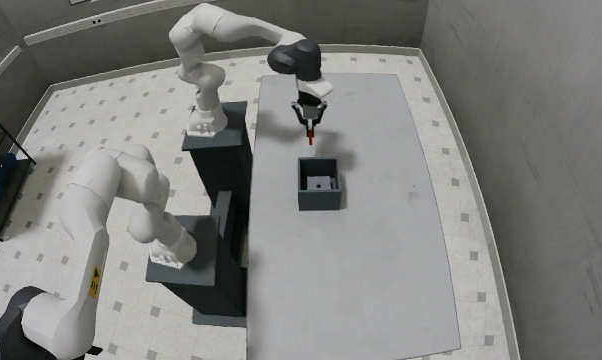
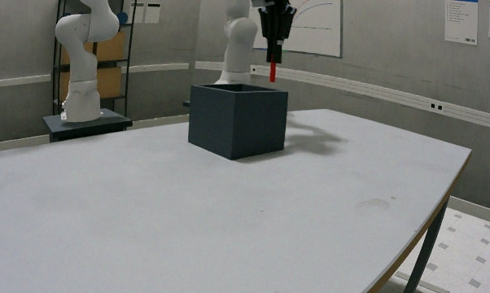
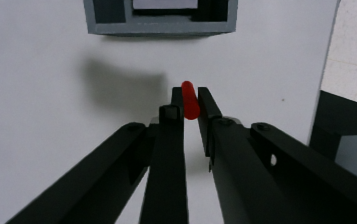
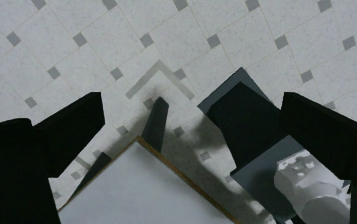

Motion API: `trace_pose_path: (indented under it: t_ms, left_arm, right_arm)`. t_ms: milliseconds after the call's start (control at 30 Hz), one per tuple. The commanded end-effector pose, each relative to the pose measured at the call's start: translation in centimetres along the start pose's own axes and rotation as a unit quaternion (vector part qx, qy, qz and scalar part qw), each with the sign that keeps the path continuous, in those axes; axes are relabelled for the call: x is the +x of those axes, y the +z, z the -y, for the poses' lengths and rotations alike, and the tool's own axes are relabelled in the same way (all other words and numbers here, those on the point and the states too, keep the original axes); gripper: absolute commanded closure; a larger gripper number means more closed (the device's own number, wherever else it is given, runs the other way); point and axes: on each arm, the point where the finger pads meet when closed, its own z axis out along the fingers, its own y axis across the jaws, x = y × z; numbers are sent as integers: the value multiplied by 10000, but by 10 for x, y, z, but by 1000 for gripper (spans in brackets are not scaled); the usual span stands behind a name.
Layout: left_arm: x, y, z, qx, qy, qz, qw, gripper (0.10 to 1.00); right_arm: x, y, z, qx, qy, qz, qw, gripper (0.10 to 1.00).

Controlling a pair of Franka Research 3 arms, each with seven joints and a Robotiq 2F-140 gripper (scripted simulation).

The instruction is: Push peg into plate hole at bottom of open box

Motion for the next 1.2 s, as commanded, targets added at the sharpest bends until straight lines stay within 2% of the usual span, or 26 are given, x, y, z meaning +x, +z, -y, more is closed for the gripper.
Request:
trace_pose_path:
  t_ms: [0, 1167]
  left_arm:
    - [-8, -11, -17, -29, -241, 86, 9997, 999]
    - [-3, -13, -15, -34, -222, 90, 9997, 999]
  right_arm:
    - [0, 0, 0, 1, 0, -1, 10000, 98]
    - [0, 0, 0, 1, 0, -1, 10000, 98]
